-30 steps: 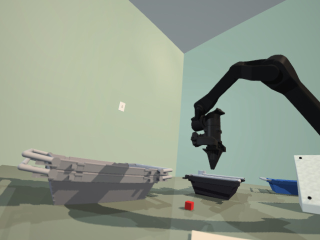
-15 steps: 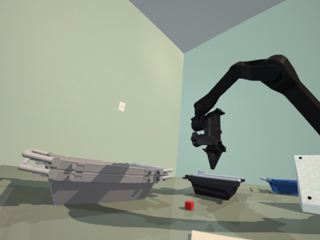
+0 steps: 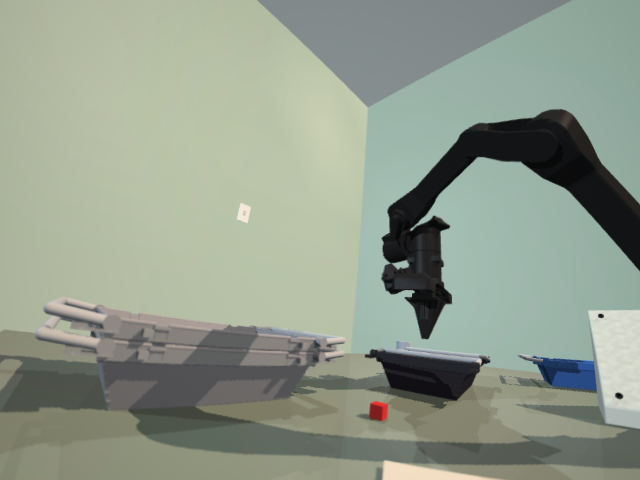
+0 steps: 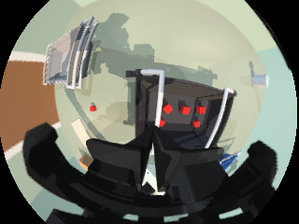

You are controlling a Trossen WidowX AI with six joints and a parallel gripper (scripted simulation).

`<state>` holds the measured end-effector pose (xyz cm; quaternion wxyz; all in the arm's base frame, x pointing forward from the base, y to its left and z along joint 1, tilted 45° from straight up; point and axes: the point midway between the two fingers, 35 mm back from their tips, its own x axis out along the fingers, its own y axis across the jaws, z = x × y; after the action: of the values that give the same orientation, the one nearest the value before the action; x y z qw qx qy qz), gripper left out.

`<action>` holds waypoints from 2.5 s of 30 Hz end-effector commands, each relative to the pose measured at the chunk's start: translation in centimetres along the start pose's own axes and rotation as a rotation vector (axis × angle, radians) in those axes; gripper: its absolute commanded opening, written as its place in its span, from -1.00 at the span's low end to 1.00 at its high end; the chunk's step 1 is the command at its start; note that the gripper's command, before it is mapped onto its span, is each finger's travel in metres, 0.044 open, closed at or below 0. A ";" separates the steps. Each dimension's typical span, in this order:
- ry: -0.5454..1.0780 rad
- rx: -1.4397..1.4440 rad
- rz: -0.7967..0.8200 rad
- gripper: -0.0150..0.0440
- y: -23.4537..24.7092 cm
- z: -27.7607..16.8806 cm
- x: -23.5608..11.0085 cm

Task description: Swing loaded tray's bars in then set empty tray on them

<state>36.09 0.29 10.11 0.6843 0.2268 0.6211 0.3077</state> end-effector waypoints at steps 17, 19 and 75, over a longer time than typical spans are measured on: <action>0.000 0.000 -0.001 0.22 0.0 0.0 -0.6; 0.000 0.000 -0.001 0.40 -0.1 0.1 -1.7; 0.011 -0.061 -0.022 1.00 -34.1 -32.2 6.9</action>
<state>9.29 -22.75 -21.51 0.6925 0.1914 0.6191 0.3170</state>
